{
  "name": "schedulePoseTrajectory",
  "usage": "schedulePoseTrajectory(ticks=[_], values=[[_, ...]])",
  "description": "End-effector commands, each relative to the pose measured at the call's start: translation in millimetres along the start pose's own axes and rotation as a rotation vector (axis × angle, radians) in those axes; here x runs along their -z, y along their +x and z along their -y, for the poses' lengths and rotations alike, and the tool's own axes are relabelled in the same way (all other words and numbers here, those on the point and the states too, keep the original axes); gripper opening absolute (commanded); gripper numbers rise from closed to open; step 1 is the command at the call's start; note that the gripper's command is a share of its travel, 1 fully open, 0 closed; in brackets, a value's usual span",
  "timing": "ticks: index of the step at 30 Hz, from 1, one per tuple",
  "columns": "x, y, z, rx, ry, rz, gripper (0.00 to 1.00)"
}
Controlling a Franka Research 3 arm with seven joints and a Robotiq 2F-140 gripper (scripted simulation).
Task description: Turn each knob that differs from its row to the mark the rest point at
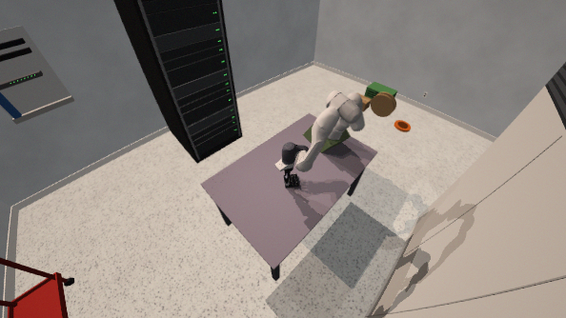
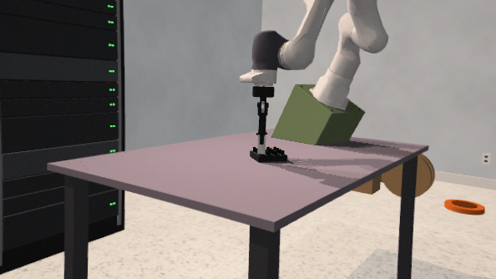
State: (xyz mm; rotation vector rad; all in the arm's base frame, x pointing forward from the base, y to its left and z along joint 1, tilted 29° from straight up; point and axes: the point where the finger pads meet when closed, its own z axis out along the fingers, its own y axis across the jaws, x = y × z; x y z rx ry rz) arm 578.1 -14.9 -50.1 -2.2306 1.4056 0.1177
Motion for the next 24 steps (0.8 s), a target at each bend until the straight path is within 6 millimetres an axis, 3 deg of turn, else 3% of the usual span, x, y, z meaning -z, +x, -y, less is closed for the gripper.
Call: schedulePoseTrajectory(ticks=[1, 24], values=[[-0.1, 0.4, 0.2, -0.156, -0.008, 0.001, 0.05], [-0.1, 0.4, 0.2, -0.497, -0.009, -0.001, 0.05]])
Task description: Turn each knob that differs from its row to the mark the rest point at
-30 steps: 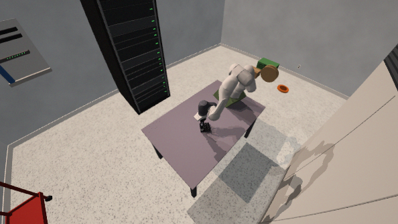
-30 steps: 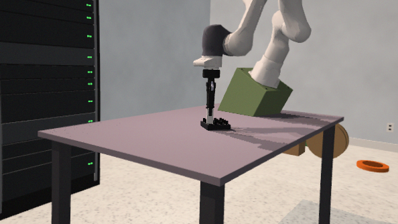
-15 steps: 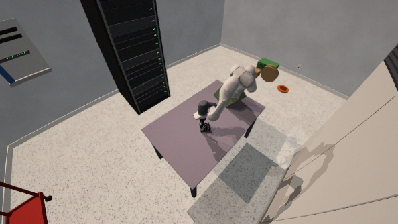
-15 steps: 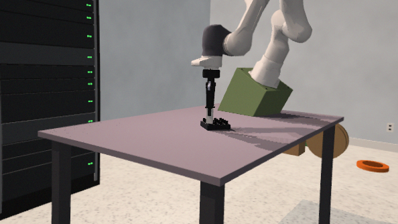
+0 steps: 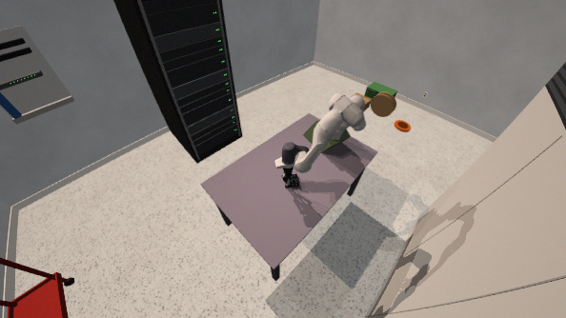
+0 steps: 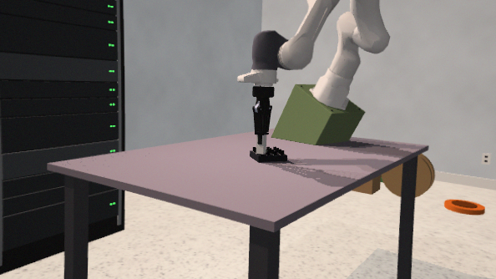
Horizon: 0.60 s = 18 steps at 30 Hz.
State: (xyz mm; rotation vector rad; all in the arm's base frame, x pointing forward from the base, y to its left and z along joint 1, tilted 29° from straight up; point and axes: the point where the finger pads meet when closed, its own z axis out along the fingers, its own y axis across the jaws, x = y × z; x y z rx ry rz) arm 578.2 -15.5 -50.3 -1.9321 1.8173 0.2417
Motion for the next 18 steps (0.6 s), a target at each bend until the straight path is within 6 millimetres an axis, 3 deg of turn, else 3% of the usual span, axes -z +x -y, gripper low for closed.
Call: schedulePoseTrajectory(ticks=[1, 18], values=[[-0.2, -0.4, 0.3, -0.14, -0.012, -0.001, 0.05], [-0.2, -0.4, 0.3, -0.402, -0.012, -0.003, 0.05]])
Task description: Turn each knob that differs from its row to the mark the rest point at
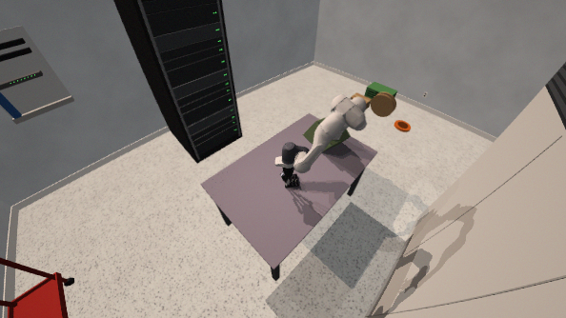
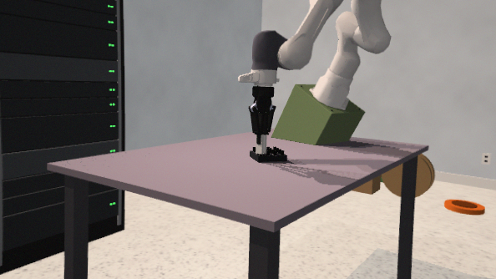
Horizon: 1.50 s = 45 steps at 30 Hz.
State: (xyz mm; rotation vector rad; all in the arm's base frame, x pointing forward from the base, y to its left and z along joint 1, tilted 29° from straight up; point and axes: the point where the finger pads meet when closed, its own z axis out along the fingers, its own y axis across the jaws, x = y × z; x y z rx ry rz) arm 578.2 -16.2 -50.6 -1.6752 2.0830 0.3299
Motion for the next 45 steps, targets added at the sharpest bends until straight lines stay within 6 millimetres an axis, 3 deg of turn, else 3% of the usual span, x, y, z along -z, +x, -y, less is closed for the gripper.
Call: schedulePoseTrajectory(ticks=[1, 28, 45], values=[[-0.3, -1.1, 0.0, -0.149, -0.012, -0.004, 0.05], [-0.3, -1.1, 0.0, -0.537, -0.011, -0.006, 0.05], [-0.3, -1.1, 0.0, -0.623, -0.011, -0.007, 0.05]])
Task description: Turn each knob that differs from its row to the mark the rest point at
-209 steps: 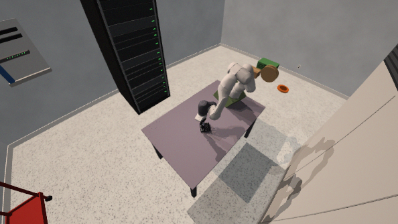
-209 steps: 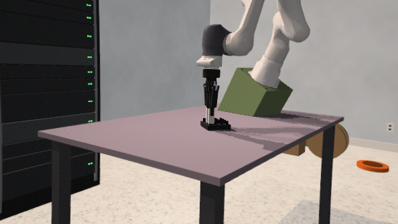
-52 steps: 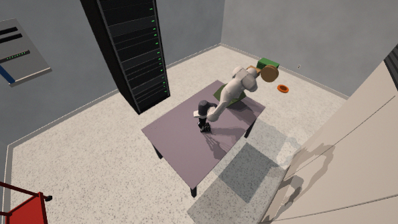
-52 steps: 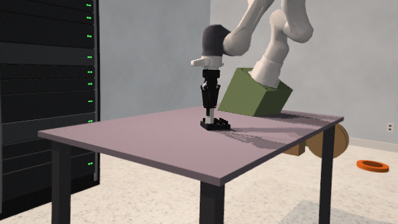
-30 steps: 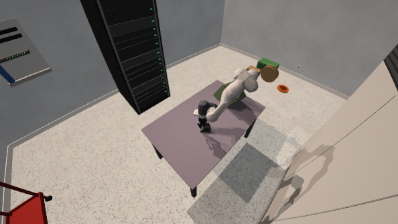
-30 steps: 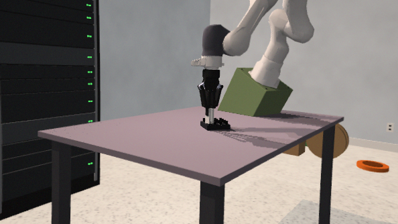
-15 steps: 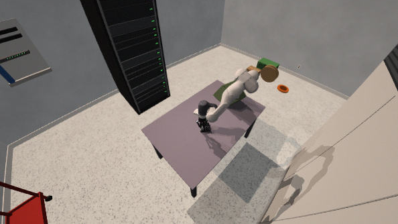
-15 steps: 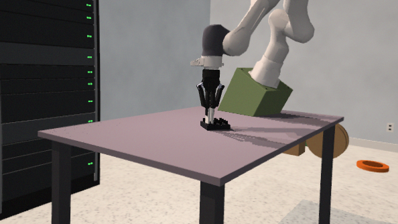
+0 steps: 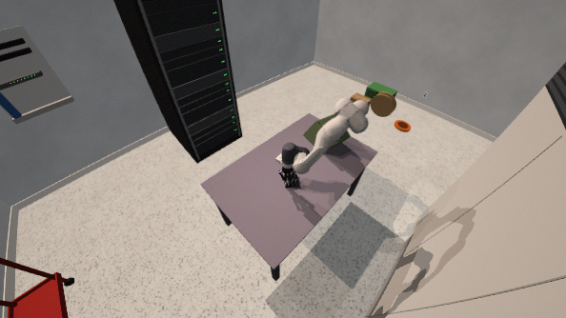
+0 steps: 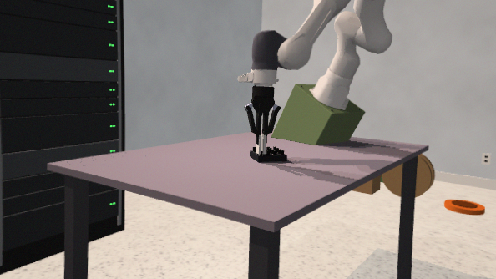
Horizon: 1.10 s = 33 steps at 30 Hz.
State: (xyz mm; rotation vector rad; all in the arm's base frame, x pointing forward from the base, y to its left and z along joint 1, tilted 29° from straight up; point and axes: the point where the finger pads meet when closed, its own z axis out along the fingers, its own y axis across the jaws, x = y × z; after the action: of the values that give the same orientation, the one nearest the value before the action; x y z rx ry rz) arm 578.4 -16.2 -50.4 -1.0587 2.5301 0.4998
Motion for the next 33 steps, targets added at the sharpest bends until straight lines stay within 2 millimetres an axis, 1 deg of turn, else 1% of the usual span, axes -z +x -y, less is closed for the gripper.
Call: schedulePoseTrajectory(ticks=[1, 19, 20, 33], values=[[-0.5, -0.7, -0.7, -0.061, -0.005, -0.001, 0.05], [-0.5, -0.7, -0.7, -0.063, -0.005, -0.001, 0.05], [-0.5, -0.7, -0.7, -0.063, -0.005, -0.001, 0.12], [-0.5, -0.7, -0.7, -0.063, -0.005, -0.001, 0.12]])
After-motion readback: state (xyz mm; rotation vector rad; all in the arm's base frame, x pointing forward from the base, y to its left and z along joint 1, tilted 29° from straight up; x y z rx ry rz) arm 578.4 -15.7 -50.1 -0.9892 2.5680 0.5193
